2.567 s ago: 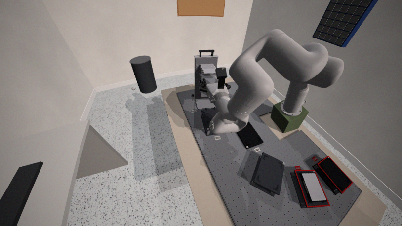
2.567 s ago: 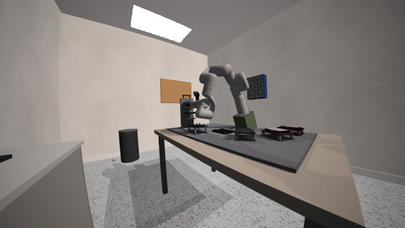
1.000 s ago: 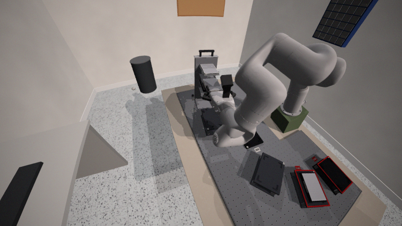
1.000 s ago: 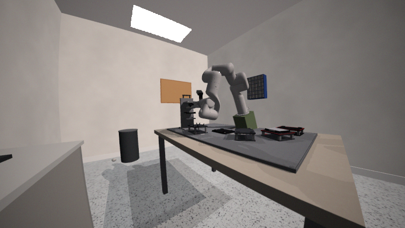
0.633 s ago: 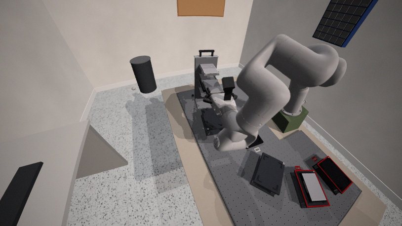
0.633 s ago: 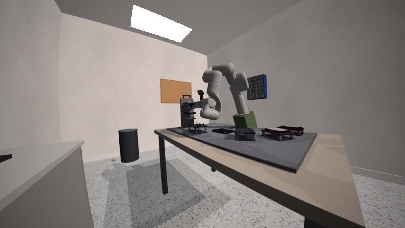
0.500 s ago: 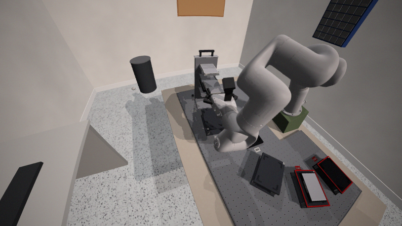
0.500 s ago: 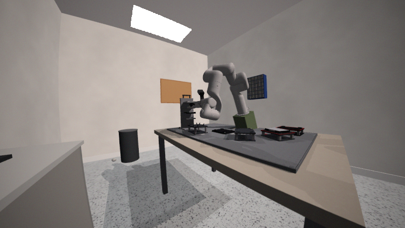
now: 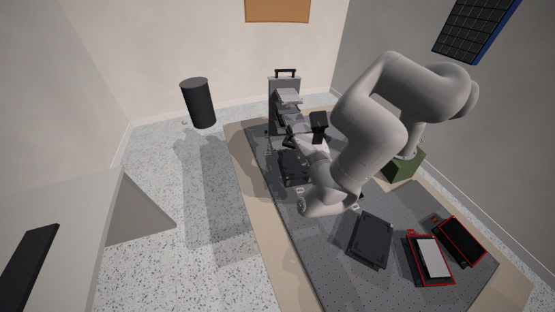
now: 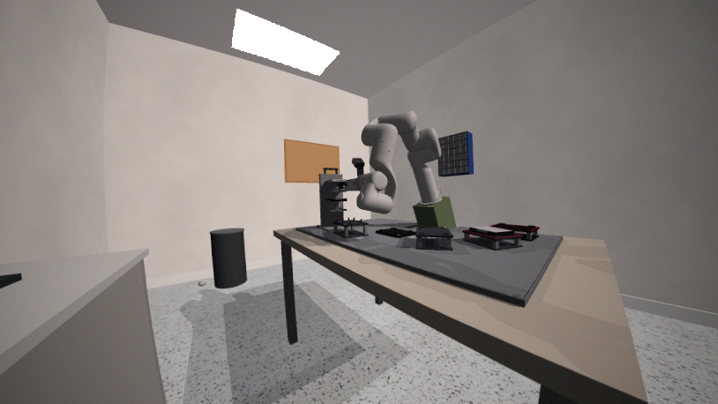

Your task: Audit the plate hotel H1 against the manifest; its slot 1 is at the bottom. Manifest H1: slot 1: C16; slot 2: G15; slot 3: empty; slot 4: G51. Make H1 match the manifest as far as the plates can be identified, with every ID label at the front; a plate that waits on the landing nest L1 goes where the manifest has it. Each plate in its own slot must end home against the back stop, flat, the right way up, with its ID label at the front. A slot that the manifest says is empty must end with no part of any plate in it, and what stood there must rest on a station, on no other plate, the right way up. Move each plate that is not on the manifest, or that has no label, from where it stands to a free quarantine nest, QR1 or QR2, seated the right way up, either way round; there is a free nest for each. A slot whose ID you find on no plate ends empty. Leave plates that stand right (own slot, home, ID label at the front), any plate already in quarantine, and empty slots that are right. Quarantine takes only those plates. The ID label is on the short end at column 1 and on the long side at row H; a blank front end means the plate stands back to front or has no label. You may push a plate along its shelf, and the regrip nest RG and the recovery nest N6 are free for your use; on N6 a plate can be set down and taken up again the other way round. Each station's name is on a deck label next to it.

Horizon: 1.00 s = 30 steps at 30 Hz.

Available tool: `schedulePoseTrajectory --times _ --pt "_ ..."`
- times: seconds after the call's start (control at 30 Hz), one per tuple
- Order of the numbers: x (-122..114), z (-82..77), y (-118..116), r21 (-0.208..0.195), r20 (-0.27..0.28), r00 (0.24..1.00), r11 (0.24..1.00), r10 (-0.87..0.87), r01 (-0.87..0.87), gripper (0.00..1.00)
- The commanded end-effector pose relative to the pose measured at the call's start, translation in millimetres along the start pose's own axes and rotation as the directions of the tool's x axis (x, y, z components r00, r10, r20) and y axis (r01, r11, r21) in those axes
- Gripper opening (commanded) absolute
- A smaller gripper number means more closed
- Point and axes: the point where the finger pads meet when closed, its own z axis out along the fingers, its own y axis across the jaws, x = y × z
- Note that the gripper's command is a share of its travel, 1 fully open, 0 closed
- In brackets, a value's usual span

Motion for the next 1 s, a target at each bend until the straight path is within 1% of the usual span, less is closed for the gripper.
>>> schedulePoseTrajectory --times 0.0,0.37,0.43,0.97 --pt "0.9 -7.5 -0.5 -0.001 0.0 1.0 1.0 0.003 -0.003 0.0" --pt "0.9 -25.9 -0.5 -0.001 0.0 1.0 1.0 0.003 -0.003 0.0" --pt "0.9 -25.9 -0.5 -0.001 0.0 1.0 1.0 0.003 -0.003 0.0" --pt "0.9 -50.9 -0.6 -0.001 0.001 1.0 1.0 0.003 -0.003 0.0"
